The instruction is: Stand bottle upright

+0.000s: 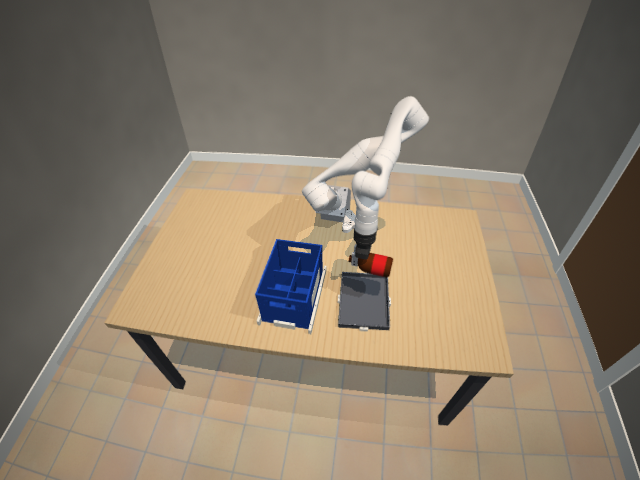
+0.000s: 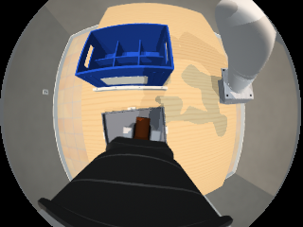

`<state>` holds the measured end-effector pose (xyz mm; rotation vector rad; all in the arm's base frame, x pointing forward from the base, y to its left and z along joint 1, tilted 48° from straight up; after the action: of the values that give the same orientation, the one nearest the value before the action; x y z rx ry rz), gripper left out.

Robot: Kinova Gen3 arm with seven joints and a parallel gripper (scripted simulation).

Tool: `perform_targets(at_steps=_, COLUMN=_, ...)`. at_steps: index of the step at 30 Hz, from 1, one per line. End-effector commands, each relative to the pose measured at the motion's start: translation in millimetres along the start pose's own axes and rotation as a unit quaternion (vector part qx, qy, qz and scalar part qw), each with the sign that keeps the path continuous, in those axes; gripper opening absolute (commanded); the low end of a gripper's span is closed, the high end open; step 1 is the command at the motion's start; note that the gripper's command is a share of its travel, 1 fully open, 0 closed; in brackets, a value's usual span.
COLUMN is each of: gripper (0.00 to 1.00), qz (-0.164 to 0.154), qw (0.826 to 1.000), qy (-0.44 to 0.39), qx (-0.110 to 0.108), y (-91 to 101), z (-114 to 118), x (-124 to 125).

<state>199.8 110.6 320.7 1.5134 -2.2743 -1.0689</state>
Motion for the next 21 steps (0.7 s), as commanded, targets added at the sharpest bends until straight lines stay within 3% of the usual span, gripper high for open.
perform_targets(at_steps=1, gripper=0.00, qz=0.003, qw=1.000, qy=0.006, qx=0.001, y=-0.1, z=-0.6, x=2.7)
perform_targets(at_steps=21, gripper=0.00, qz=0.003, qw=1.000, qy=0.013, qx=0.001, y=-0.2, z=-0.5, x=2.9)
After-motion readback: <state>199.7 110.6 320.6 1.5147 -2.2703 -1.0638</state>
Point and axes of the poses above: the point where the finger pads meet when closed, its own y axis back along the fingers, its own z axis across the jaws, x = y × z, the point moved 6 cm from there along y, back along the fingers, and after that the axes turned 12 degrees about -y, right-handed, at the moved point
